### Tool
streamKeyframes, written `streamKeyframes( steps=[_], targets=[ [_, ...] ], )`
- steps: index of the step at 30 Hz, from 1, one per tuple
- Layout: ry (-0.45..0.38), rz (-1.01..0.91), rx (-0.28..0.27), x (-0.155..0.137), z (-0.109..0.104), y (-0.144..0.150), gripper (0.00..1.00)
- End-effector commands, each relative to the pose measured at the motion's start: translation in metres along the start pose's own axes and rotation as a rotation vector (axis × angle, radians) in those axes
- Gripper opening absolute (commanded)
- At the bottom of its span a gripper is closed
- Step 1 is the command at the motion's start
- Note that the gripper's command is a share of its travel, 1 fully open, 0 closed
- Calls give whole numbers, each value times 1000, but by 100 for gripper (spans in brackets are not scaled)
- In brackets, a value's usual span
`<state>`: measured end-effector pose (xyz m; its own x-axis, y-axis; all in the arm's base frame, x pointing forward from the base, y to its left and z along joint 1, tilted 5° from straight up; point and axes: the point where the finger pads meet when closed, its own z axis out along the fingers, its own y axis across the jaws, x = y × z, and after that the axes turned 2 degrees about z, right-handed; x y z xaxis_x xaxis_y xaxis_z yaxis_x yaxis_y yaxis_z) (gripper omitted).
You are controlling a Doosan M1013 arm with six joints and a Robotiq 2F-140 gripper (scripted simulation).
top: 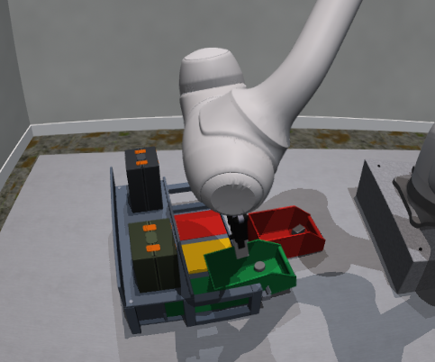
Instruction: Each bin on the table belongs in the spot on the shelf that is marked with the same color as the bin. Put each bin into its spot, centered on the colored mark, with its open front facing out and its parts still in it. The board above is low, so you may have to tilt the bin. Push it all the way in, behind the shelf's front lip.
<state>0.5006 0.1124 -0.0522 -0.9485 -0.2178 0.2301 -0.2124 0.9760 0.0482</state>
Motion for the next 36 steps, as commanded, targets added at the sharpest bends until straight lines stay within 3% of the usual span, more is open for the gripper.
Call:
streamKeyframes(
  steps=[1,36],
  targets=[
    [0,0,0,0,0,0,10],
    [-19,0,-1,-9,0,0,10]
  ],
)
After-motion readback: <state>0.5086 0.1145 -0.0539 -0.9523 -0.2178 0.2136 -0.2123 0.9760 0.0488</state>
